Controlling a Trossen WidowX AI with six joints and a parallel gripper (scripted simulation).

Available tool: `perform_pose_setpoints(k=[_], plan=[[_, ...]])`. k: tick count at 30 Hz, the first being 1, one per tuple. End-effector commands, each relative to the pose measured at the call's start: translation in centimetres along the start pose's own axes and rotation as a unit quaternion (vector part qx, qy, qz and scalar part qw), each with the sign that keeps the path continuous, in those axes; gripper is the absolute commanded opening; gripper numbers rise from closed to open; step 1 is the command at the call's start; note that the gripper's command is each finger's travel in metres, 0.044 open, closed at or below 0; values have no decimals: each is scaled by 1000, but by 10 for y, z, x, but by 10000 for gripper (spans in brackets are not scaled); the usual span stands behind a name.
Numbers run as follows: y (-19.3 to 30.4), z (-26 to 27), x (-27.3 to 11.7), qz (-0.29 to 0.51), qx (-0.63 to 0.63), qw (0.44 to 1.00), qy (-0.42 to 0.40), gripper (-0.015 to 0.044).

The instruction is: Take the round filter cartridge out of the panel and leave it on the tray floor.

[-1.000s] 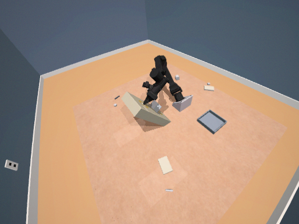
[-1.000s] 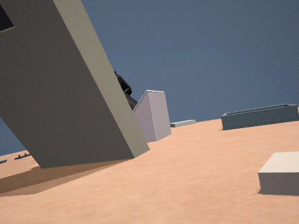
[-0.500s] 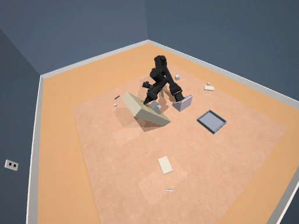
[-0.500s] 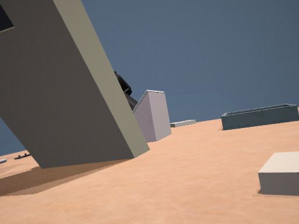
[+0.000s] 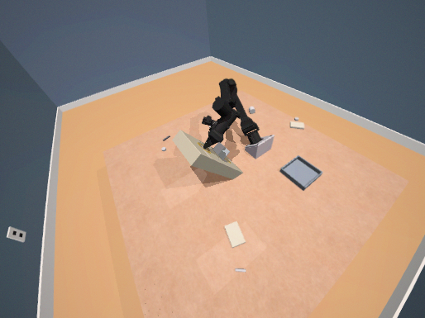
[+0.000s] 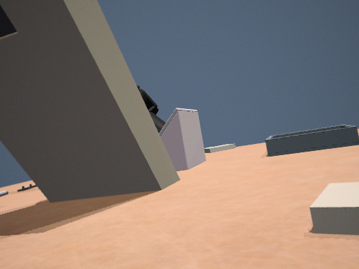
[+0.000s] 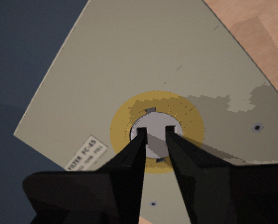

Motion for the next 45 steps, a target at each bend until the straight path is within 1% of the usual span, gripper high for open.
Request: perform_pose_setpoints(k=[1, 40, 41, 45], plan=[[1, 0, 1, 2, -2, 1000, -1, 89], [0, 0, 17, 2, -2, 1000, -1, 89], [1, 1, 10, -4, -6, 1000, -3, 82], [1, 1, 10, -4, -6, 1000, -3, 55]])
Point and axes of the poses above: the point midway between the two fingers, 35 mm back from their tips, its own x axis out along the fingers, its own z axis across the jaws, y = z × x, the point moved 10 cm from there along -x, back along the fingers, and after that the axes turned 7 degrees about x, right-handed, at the moved point
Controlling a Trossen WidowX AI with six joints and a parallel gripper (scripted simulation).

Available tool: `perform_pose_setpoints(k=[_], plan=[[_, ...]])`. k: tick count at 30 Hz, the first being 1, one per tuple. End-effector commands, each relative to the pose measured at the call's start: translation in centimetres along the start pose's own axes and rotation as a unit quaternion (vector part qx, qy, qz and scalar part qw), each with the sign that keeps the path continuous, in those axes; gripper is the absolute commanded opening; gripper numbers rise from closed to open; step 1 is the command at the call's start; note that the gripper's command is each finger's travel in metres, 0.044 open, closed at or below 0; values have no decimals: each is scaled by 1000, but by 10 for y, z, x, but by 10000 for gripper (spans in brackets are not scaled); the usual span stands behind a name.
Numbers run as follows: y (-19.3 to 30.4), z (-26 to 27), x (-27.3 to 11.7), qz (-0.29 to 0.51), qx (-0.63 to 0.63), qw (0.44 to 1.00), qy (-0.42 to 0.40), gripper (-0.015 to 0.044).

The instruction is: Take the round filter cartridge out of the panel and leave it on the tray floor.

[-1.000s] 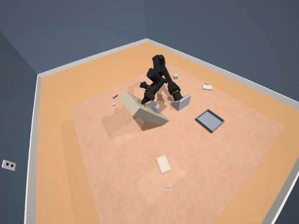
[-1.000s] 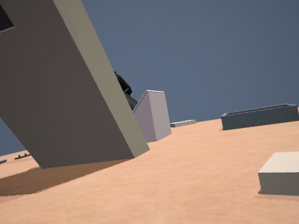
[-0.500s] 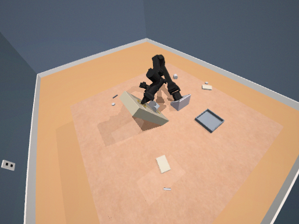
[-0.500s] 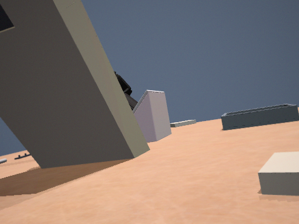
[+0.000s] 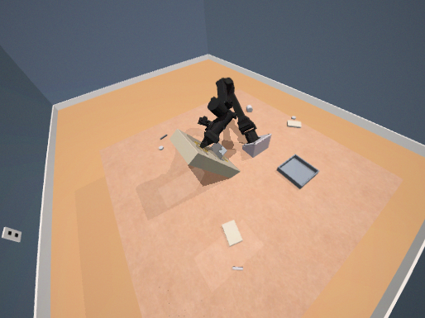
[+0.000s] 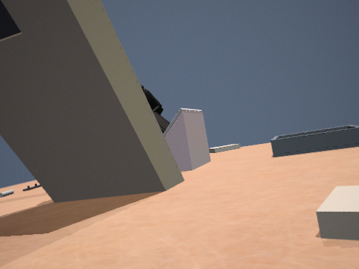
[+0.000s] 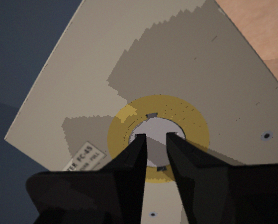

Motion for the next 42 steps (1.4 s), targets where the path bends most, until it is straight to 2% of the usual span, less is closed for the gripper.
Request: perform_pose_setpoints(k=[1, 4, 5, 10, 22, 32, 42], plan=[[0, 0, 0, 1, 1, 1000, -2, 48], [0, 0, 0, 1, 1, 1000, -2, 28], [0, 0, 0, 1, 1, 1000, -2, 2], [0, 0, 3, 3, -18, 1000, -1, 0], [0, 0, 7, 7, -216, 976, -1, 0], [0, 0, 6, 7, -381, 924, -2, 0], [0, 0, 6, 6, -536, 844, -4, 0]])
Point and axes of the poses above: the point midway between the two fingers, 35 mm back from their tips, its own x axis out along the fingers, its own z axis across the jaws, y = z × x, the point moved 10 cm from there along -x, back along the fingers, and after that the axes turned 7 degrees about x, right-handed, at the moved point
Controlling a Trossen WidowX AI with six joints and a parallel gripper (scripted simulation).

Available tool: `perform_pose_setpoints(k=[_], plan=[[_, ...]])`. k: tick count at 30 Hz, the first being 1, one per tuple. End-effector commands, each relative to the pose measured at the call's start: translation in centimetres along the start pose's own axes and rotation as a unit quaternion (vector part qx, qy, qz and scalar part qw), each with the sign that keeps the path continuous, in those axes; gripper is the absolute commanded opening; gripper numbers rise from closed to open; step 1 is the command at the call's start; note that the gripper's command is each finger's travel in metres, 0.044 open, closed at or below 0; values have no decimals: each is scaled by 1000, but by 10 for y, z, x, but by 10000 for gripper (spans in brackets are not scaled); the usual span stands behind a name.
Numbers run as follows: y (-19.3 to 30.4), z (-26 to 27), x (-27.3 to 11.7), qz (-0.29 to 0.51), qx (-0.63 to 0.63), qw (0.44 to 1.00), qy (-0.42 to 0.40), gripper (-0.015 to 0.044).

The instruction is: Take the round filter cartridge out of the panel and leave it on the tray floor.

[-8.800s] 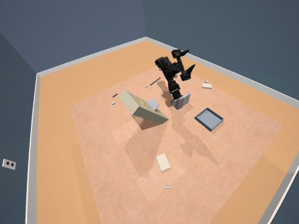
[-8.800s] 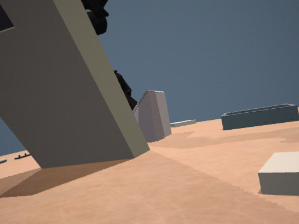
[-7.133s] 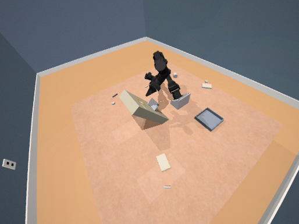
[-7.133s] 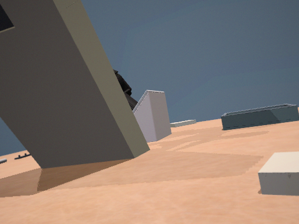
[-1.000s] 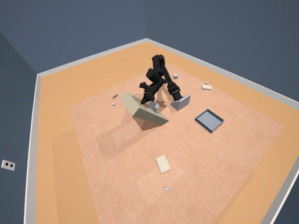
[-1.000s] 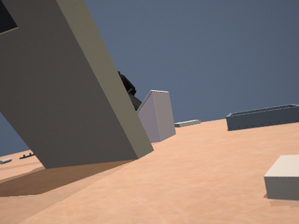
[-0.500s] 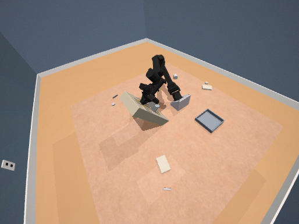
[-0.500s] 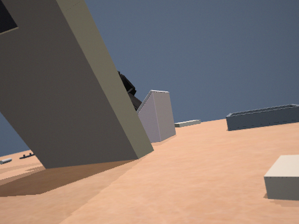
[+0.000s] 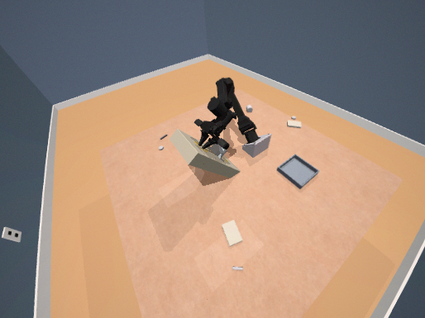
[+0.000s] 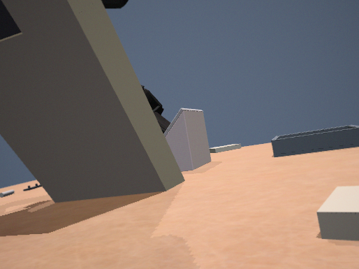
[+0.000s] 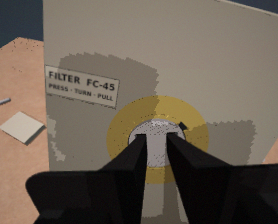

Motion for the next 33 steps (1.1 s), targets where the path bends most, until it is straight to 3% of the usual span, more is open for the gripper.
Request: perform_pose_setpoints(k=[1, 20, 33], plan=[[1, -1, 5, 5, -61, 998, -1, 0], [0, -1, 4, 5, -380, 925, -2, 0], [-2, 4, -31, 9, -348, 937, -10, 0]])
Point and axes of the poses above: the point midway between the two fingers, 35 mm back from their tips, its own x axis out along the fingers, its own z axis across the jaws, y = z × x, the point moved 10 cm from there along -x, back along the fingers, and after that the axes turned 7 degrees about x, right-handed, at the moved point
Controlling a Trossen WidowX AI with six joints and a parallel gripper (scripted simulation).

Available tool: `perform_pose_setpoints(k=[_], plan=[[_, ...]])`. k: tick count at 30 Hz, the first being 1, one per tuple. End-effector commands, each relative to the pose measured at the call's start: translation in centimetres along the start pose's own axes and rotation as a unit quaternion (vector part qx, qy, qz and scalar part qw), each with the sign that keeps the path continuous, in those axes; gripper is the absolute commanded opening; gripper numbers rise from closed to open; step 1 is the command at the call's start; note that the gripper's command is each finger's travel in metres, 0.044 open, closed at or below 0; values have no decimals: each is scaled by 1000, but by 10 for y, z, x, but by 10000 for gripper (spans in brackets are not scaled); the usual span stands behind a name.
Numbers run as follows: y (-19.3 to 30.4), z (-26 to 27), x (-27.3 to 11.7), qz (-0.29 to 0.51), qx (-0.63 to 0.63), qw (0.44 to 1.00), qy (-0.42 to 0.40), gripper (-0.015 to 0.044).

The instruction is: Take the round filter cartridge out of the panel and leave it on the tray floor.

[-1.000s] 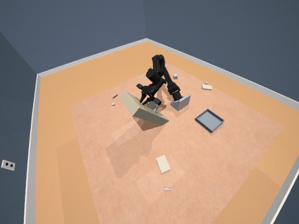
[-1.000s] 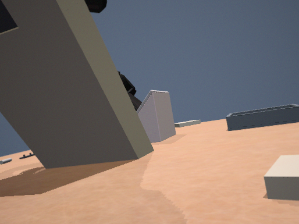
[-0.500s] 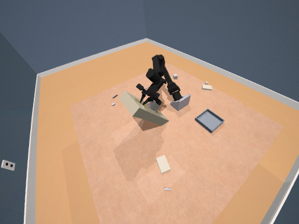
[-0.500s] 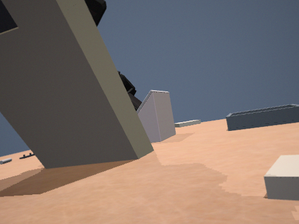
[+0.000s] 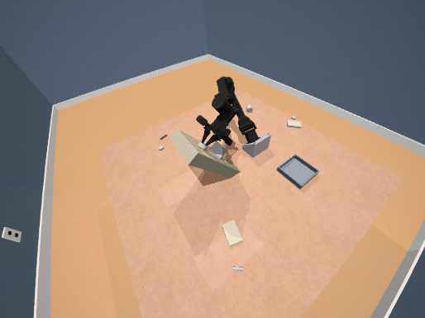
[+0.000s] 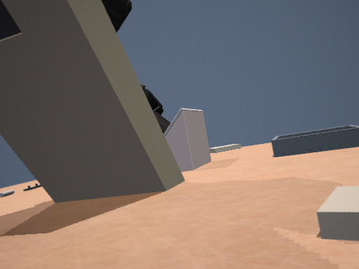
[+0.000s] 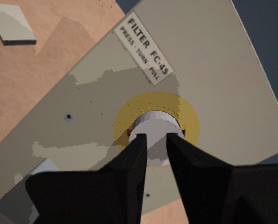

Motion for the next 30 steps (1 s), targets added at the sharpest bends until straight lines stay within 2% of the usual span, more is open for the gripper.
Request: perform_pose_setpoints(k=[1, 10, 30], plan=[[-1, 2, -16, -3, 0, 1000, -4, 0], [3, 1, -52, -4, 9, 1000, 3, 0], [31, 35, -46, -4, 9, 1000, 3, 0]])
Point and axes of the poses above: the point midway between the two fingers, 35 mm back from their tips, its own x axis out along the fingers, its own z axis across the jaws, y = z × x, the point moved 10 cm from there along -x, back along the fingers, and after that the axes turned 7 degrees about x, right-handed, at the moved point
